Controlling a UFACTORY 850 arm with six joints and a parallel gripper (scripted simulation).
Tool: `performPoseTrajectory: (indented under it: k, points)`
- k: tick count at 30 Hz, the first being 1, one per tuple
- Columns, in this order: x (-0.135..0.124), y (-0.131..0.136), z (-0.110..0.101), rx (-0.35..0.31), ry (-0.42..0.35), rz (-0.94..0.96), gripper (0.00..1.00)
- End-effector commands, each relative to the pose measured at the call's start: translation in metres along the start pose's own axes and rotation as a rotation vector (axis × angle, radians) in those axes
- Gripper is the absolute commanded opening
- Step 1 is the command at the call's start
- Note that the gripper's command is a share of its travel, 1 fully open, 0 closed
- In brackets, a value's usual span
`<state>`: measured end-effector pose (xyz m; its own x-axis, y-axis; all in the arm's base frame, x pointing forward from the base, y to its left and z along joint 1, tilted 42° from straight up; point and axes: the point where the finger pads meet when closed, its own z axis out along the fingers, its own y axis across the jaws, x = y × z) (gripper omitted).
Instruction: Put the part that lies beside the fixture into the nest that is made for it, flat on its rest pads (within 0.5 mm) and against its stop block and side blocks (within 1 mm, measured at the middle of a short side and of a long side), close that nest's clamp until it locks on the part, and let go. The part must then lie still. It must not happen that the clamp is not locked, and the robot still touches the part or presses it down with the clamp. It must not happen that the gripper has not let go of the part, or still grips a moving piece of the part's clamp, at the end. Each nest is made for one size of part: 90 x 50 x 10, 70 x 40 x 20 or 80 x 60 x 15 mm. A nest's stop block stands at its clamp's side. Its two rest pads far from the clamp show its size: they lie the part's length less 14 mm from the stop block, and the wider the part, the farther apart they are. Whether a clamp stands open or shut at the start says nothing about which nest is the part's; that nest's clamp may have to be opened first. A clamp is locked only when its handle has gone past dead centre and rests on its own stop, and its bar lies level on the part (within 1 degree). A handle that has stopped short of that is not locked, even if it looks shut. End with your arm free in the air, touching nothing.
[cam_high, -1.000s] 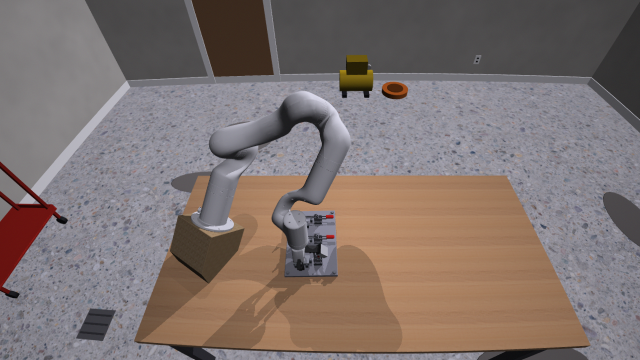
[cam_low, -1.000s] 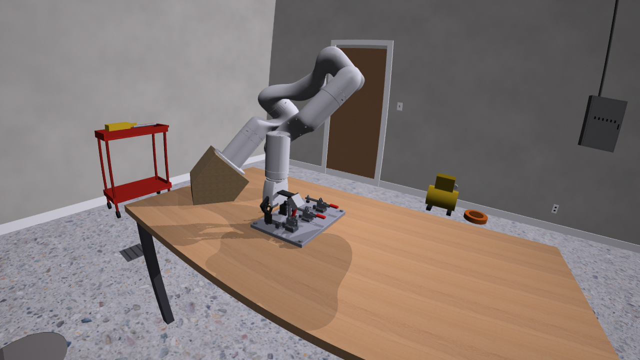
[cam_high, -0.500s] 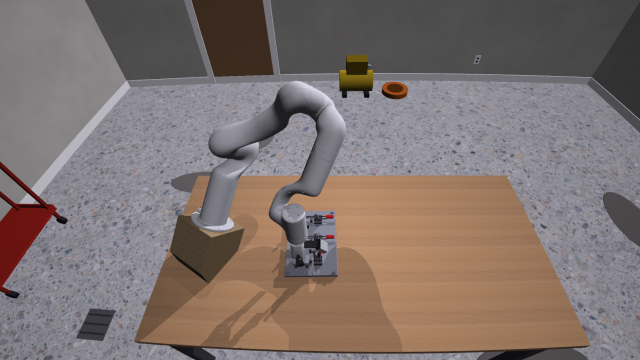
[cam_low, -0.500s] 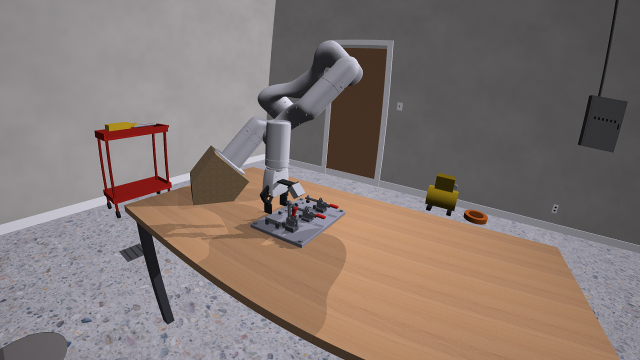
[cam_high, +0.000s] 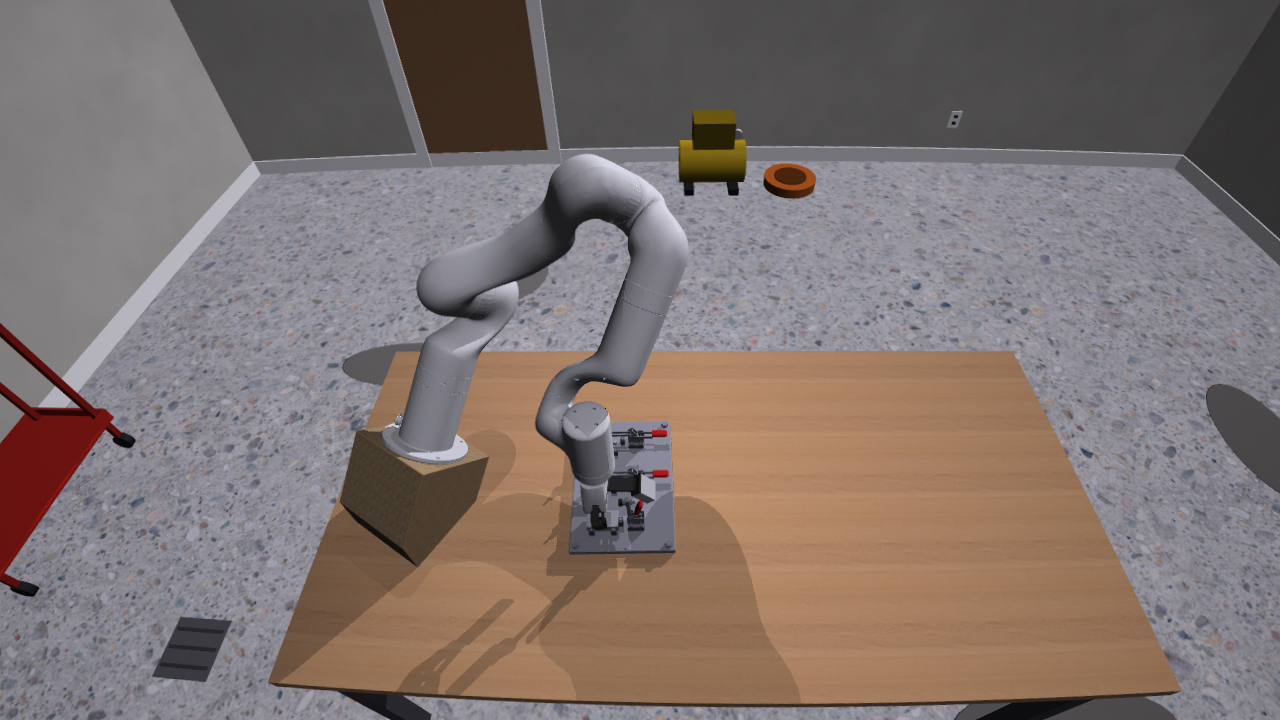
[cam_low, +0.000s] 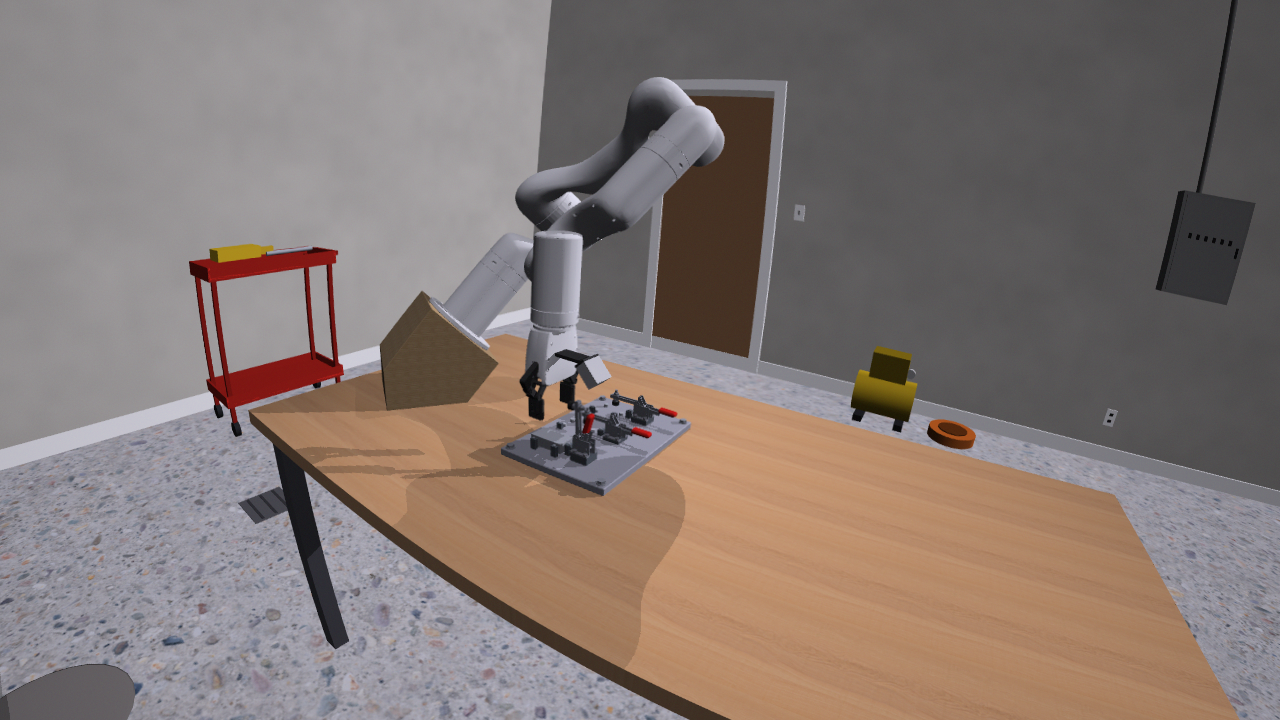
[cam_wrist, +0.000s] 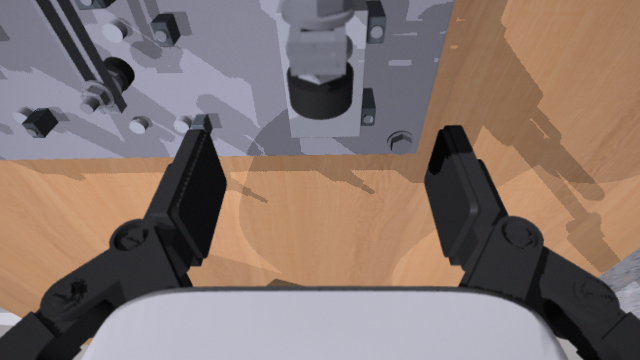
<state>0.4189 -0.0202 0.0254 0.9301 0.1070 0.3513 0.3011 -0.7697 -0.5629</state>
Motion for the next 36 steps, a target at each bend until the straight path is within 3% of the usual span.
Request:
performPoseTrajectory:
  k: [1,7,8,17,28,36]
  points:
    - [0.0,0.0,-0.001,-0.001,0.001,0.0,1.0]
    - [0.0,0.0,-0.001,-0.001,0.001,0.0,1.0]
    - [0.0,0.0,-0.001,-0.001,0.001,0.0,0.47]
    - [0.0,0.0,-0.024,-0.001,0.001,0.0,0.47]
    - [0.0,0.0,-0.105,-0.001,0.001,0.0,0.47]
    - [0.0,0.0,-0.113,-0.001,0.001,0.0,0.47]
